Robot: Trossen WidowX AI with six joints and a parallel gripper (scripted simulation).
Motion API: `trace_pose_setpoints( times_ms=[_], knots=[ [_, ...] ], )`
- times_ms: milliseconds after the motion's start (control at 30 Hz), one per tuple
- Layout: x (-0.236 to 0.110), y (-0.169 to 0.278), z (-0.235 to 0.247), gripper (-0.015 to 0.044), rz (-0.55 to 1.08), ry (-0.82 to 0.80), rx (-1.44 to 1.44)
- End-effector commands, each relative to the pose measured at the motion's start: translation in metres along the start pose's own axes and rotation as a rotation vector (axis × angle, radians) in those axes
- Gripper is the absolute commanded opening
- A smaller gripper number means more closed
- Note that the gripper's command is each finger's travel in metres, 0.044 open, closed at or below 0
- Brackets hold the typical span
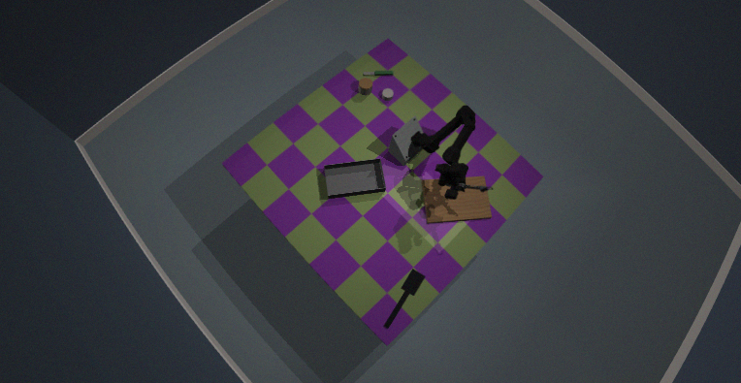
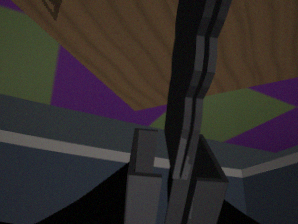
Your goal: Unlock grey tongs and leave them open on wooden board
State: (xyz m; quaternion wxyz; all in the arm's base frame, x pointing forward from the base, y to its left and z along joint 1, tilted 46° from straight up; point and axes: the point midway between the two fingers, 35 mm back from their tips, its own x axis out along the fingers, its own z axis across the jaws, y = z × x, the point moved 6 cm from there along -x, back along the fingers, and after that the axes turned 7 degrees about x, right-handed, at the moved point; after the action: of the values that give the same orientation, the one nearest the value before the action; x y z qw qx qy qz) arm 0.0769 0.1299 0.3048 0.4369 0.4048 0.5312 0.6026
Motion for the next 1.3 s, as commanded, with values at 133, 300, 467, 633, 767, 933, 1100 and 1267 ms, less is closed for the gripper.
trace_pose_setpoints(
  times_ms=[133,300,467,633,767,933,1100,1267],
  knots=[
    [0.009,0.017,0.009,-0.015,-0.002,-0.052,0.028],
    [0.016,0.028,0.015,-0.015,-0.025,-0.093,0.053],
    [0.023,0.037,0.018,-0.015,-0.065,-0.131,0.075],
    [0.029,0.045,0.02,-0.015,-0.123,-0.163,0.09],
    [0.034,0.05,0.019,-0.015,-0.18,-0.184,0.098],
    [0.037,0.055,0.017,-0.015,-0.264,-0.203,0.098],
    [0.039,0.059,0.013,-0.015,-0.36,-0.212,0.091],
    [0.039,0.062,0.007,-0.015,-0.465,-0.208,0.066]
  ],
)
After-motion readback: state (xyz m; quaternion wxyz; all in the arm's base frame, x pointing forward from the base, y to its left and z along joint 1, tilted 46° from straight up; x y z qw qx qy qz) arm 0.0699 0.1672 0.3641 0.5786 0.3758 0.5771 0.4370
